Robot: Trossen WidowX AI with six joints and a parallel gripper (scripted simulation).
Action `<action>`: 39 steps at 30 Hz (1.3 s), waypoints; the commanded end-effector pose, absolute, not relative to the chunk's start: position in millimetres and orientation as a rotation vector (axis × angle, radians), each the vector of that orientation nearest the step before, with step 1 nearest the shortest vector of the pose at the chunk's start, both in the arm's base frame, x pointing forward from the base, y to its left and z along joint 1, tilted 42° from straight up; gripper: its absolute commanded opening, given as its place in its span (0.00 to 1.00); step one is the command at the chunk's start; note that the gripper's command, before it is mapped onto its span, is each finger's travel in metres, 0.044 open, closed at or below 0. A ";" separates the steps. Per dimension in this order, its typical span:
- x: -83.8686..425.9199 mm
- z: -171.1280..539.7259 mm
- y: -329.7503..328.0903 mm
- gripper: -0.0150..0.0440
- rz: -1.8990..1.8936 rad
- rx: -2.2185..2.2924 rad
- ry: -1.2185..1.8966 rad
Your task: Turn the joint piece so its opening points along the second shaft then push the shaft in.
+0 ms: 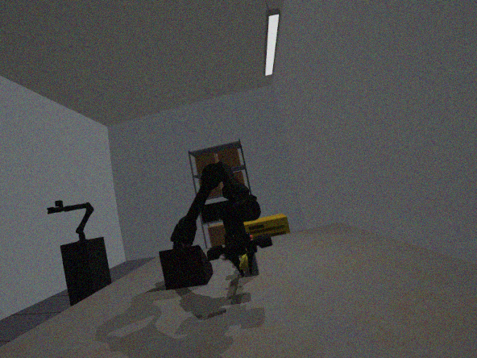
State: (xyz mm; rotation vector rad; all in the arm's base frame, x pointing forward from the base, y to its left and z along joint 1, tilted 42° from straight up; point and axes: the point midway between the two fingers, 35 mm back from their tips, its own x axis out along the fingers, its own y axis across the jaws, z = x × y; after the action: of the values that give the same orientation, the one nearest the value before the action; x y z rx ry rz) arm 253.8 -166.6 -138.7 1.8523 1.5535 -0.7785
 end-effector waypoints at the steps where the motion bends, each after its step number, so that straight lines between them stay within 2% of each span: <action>1: 253.8 -138.7 -166.6 0.37 -0.778 1.852 1.554; 22: 253.8 -138.7 -166.6 0.37 -0.779 1.852 1.554; 29: 253.8 -138.7 -166.6 0.29 -0.779 1.852 1.554; 30: 253.8 -138.7 -166.6 0.25 -0.779 1.852 1.554; 39: 254.3 -134.9 -161.4 0.25 -0.788 1.840 1.579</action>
State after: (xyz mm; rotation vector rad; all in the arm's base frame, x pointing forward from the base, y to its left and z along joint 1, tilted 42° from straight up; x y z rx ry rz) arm 253.9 -165.0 -137.6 1.8468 1.5632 -0.7819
